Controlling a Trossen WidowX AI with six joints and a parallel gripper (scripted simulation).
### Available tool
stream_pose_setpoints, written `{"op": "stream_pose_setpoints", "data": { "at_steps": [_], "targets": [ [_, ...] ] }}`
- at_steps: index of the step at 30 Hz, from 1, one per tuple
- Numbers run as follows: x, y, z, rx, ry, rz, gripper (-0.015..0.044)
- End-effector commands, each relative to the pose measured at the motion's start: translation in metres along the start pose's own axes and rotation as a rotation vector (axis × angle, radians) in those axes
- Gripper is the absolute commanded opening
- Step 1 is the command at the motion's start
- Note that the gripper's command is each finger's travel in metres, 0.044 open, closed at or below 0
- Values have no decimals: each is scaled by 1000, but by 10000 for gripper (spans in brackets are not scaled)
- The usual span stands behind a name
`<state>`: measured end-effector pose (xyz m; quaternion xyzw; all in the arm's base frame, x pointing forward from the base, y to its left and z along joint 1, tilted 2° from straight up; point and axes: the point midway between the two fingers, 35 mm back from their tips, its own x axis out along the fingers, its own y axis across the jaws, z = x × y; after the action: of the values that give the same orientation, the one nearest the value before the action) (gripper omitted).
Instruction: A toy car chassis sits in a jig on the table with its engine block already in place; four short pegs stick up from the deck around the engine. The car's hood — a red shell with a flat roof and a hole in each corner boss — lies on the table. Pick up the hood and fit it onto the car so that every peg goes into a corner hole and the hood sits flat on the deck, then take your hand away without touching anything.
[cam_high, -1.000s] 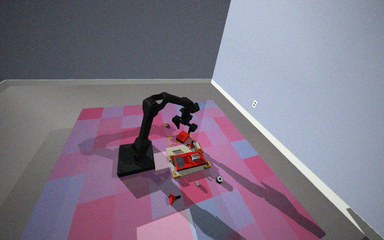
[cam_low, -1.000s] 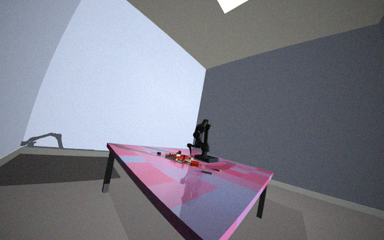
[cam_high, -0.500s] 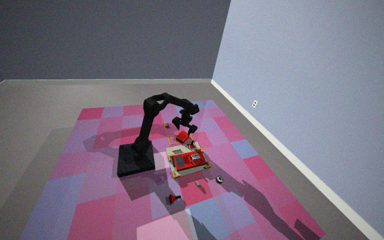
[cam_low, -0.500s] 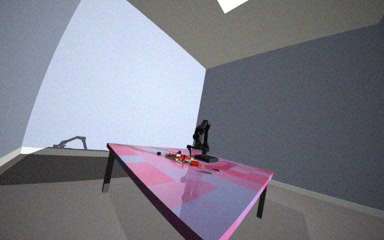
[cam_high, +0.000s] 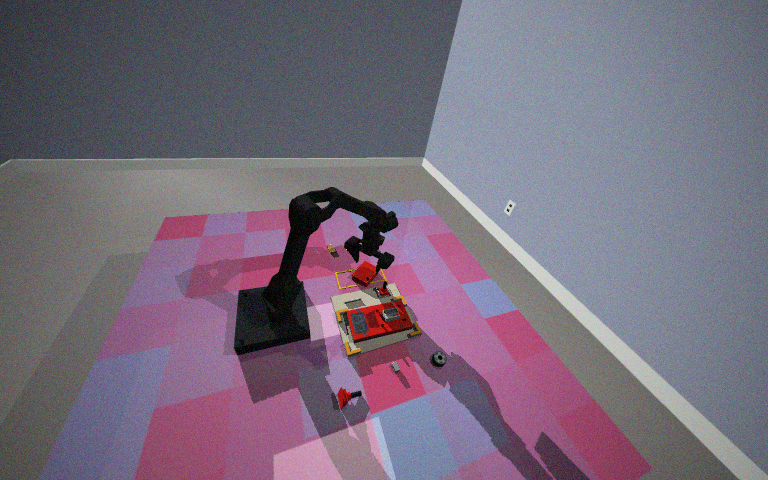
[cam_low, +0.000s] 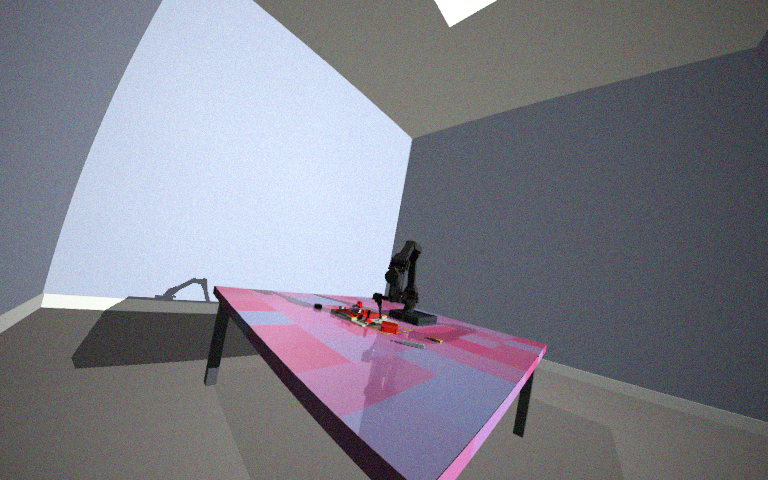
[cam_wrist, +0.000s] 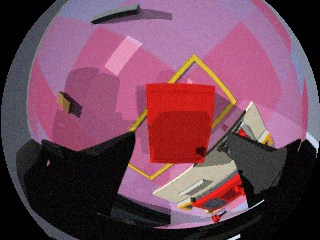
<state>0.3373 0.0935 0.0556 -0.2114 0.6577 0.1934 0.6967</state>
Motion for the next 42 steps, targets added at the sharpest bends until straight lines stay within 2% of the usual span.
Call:
{"op": "stream_pose_setpoints", "data": {
  "at_steps": [1, 42],
  "targets": [
    [6, 1, -2, -4, 7, 3, 440],
    [30, 1, -2, -4, 7, 3, 440]
  ]
}}
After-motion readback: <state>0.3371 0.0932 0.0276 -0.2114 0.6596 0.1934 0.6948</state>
